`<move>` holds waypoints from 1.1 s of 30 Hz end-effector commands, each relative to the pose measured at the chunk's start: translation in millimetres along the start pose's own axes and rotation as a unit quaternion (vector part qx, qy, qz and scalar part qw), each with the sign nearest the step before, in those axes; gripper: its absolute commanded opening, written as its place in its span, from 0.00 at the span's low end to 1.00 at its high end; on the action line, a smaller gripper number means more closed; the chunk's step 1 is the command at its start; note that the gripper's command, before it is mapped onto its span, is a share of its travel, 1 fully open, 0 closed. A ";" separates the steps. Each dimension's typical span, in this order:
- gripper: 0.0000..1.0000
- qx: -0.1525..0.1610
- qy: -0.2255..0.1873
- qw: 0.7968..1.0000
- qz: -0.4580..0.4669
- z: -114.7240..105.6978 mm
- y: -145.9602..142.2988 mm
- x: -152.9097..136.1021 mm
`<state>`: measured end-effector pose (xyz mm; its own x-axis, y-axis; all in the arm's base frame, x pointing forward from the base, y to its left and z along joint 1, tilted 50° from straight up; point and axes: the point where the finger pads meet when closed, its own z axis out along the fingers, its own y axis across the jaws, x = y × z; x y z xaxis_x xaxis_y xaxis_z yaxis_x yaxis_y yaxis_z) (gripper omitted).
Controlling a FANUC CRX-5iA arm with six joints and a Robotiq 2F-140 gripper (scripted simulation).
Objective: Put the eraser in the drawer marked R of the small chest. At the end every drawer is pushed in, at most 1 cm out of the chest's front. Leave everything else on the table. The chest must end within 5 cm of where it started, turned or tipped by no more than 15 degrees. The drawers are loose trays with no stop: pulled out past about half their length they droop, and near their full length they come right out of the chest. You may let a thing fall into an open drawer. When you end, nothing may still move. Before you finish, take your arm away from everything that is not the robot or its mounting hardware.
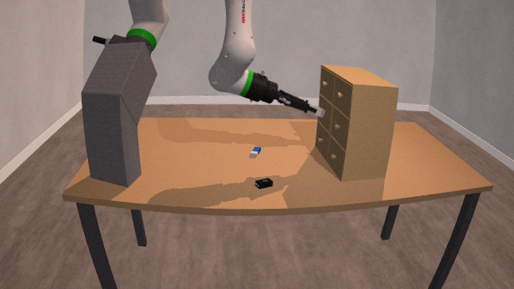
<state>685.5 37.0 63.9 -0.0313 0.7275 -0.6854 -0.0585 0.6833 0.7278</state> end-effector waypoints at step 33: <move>0.08 0.000 0.000 1.000 0.000 -34.3 -0.1 12.4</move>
<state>655.3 43.1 55.8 -0.0314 0.7275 -0.6854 -0.0584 0.6832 0.7279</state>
